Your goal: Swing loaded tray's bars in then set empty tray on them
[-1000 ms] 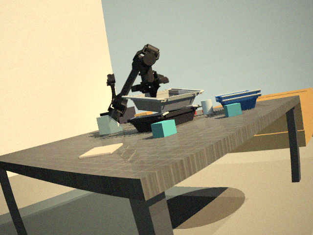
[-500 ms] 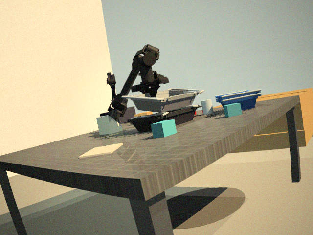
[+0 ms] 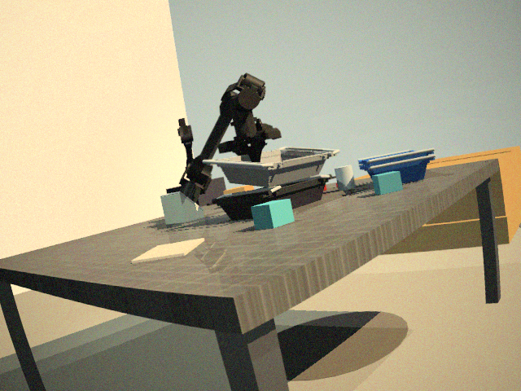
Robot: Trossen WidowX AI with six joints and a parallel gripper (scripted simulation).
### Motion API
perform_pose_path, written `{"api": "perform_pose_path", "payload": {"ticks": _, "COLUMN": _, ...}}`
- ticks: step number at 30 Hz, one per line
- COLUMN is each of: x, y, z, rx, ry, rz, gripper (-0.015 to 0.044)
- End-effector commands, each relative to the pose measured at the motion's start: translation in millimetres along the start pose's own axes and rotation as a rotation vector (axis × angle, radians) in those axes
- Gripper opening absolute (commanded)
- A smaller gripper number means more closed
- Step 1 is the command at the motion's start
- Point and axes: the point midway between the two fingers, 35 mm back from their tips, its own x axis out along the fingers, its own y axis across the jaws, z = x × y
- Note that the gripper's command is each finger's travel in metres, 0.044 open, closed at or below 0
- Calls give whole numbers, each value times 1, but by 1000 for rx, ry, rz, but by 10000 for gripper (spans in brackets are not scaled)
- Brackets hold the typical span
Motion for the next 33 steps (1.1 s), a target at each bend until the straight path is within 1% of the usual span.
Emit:
{"api": "perform_pose_path", "payload": {"ticks": 1, "x": 4, "y": 5, "z": -2, "rx": 17, "ry": 6, "rz": 28, "gripper": 0}}
{"api": "perform_pose_path", "payload": {"ticks": 9, "x": 4, "y": 5, "z": -2, "rx": 17, "ry": 6, "rz": 28, "gripper": 0}}
{"api": "perform_pose_path", "payload": {"ticks": 10, "x": 0, "y": 0, "z": 0, "rx": 0, "ry": 0, "rz": 1, "gripper": 0}}
{"api": "perform_pose_path", "payload": {"ticks": 19, "x": 11, "y": 8, "z": -5, "rx": 17, "ry": 5, "rz": 27, "gripper": 0}}
{"api": "perform_pose_path", "payload": {"ticks": 33, "x": 11, "y": 9, "z": -5, "rx": 17, "ry": 6, "rz": 28, "gripper": 0}}
